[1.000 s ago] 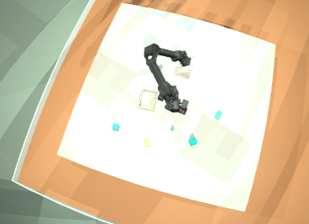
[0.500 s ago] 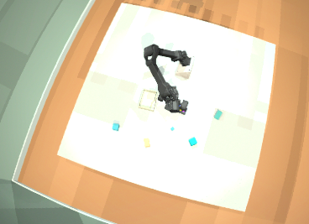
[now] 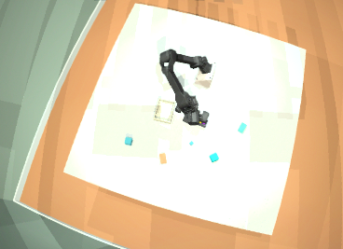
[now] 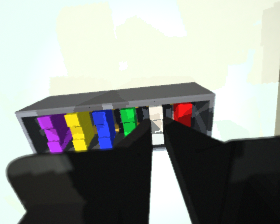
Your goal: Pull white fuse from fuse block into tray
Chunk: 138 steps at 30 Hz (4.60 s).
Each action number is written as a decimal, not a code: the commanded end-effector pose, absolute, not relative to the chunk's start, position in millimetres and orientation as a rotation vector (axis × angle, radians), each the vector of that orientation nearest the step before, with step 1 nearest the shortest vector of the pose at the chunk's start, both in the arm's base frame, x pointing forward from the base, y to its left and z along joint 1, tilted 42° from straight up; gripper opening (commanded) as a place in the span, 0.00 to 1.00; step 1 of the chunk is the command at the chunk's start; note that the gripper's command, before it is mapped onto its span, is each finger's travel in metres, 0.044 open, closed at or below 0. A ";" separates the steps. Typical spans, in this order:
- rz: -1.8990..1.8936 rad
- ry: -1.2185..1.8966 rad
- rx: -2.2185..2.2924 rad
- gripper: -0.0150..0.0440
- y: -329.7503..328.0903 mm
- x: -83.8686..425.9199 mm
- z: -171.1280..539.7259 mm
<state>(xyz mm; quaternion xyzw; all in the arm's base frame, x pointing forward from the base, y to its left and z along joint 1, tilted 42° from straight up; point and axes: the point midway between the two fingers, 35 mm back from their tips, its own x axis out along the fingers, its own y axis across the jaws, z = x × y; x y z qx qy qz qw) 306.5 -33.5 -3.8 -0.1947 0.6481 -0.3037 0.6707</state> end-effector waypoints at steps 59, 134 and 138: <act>-0.682 1.462 -0.443 0.25 -15.3 307.7 15.8; -0.688 1.460 -0.451 0.25 -121.0 304.6 145.7; -0.689 1.460 -0.451 0.25 -125.3 304.6 140.9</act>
